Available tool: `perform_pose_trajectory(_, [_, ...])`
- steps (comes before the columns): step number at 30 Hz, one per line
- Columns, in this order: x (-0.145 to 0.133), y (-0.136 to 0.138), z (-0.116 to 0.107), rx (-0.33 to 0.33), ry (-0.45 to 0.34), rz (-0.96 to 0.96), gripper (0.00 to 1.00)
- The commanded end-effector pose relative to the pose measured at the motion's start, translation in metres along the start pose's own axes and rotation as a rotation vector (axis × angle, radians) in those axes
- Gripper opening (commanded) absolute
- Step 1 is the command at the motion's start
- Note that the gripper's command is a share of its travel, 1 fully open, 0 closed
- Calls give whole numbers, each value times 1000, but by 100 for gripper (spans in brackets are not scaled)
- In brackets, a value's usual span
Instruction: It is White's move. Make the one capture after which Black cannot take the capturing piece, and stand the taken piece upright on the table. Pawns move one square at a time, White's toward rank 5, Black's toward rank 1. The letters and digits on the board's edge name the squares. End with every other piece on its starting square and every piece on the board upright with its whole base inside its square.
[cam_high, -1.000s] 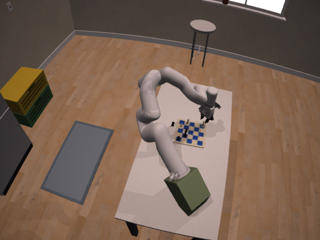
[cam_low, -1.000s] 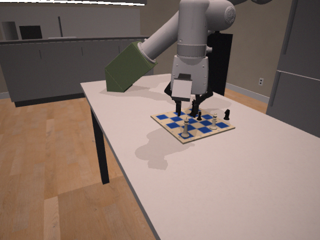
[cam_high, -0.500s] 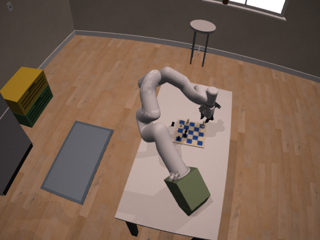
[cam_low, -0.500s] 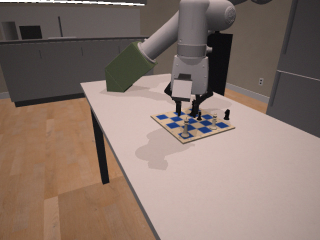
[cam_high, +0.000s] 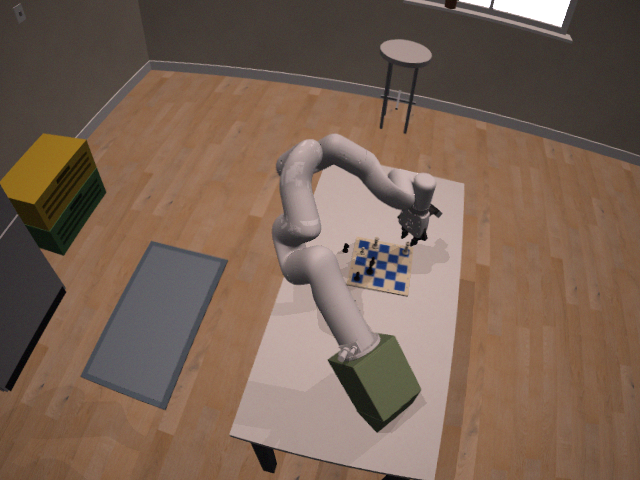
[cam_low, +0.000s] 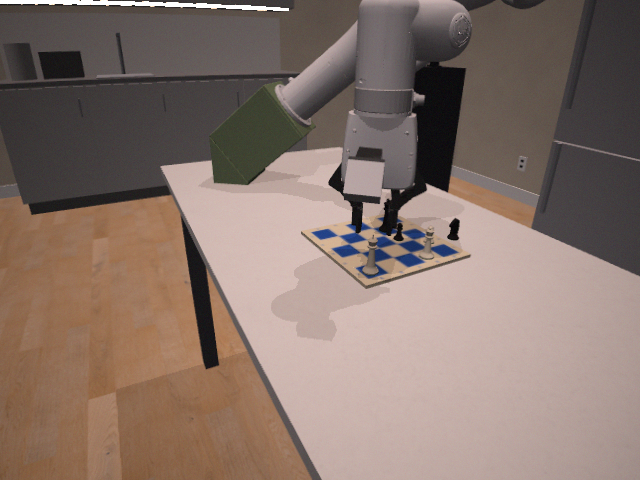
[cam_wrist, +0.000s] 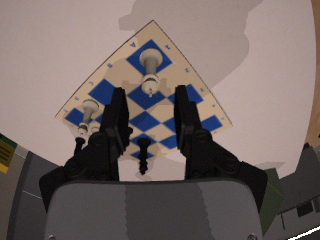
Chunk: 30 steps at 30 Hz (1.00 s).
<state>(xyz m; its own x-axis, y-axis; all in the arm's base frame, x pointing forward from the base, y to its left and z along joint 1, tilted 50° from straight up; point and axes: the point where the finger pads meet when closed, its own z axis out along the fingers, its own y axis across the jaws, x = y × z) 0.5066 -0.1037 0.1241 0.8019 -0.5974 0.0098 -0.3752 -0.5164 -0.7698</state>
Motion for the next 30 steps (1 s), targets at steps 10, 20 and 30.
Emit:
perform_pose_trajectory(10, [1,0,-1,0,3,-1,42])
perform_pose_trajectory(20, [1,0,-1,0,3,-1,42])
perform_pose_trajectory(30, [1,0,1,0,3,-1,42])
